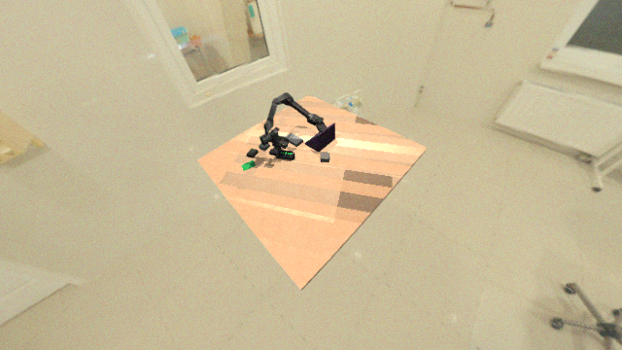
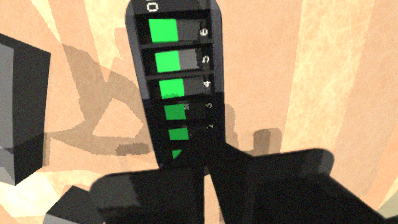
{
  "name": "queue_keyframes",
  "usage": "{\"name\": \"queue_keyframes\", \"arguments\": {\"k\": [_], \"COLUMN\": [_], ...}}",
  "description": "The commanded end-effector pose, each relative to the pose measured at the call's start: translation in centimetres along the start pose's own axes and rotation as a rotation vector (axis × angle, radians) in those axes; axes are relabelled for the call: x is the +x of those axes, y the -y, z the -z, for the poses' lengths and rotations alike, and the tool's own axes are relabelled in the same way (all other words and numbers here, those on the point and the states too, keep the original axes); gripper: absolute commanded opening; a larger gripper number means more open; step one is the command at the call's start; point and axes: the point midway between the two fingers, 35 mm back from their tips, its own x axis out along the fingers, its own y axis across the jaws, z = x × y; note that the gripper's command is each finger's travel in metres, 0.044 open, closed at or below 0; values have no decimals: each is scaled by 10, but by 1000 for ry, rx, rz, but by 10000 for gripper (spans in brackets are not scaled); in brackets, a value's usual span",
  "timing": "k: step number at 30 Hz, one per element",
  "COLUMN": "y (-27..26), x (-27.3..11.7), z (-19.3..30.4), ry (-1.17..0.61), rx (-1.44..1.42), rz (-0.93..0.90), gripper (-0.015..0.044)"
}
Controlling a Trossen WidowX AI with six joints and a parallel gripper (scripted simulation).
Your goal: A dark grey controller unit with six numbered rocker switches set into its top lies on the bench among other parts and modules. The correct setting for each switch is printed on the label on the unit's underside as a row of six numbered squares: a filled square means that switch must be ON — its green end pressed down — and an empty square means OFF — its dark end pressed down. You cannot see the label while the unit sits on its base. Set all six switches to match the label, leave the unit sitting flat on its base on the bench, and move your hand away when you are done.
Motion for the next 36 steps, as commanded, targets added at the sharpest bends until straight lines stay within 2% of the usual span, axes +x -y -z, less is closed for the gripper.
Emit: {"name": "queue_keyframes", "arguments": {"k": [1,19,24,31,36], "y": [0,0,0,0,-11], "x": [6,6,-36,-38,-41], "z": [-1,-1,-2,-3,-30], "ry": [-3,-3,-1,-1,-1], "rx": [-8,-8,-8,-9,-10], "rz": [-6,-6,-5,-5,-6], "gripper": [0,0,0,0,0]}}
